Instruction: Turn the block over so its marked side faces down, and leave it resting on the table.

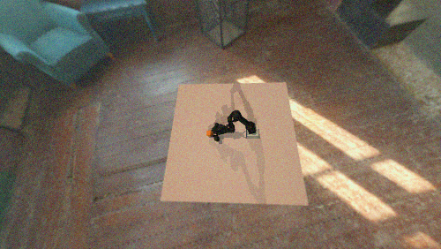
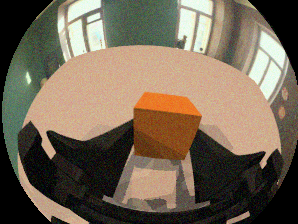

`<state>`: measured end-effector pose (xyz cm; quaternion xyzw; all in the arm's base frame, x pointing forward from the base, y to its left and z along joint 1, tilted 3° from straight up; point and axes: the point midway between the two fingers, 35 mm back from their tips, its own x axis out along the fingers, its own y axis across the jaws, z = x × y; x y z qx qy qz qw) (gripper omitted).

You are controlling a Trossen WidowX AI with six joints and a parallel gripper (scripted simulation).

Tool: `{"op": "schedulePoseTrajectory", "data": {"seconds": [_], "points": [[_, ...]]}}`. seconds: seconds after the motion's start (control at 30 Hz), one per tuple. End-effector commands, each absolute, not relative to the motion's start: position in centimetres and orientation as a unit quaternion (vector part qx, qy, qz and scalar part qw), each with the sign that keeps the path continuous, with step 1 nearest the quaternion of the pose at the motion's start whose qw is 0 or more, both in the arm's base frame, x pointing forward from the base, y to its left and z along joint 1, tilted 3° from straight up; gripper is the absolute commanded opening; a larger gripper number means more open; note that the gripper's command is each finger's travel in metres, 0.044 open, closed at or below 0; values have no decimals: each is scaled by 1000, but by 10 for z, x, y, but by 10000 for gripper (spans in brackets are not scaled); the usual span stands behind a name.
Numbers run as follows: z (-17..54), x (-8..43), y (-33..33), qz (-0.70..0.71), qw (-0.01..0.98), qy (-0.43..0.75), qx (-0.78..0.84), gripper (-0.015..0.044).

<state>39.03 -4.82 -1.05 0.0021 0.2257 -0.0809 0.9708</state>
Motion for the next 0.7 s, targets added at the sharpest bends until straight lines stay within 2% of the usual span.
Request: {"op": "schedulePoseTrajectory", "data": {"seconds": [0.0, 0.53, 0.57, 0.67], "points": [[-10, 390, -49, -82, 971, 223, -1, 0], [-10, 390, -49, -82, 971, 223, -1, 420], [-10, 390, -49, -82, 971, 223, -1, 440], [-10, 390, -49, -82, 971, 223, -1, 440]]}}
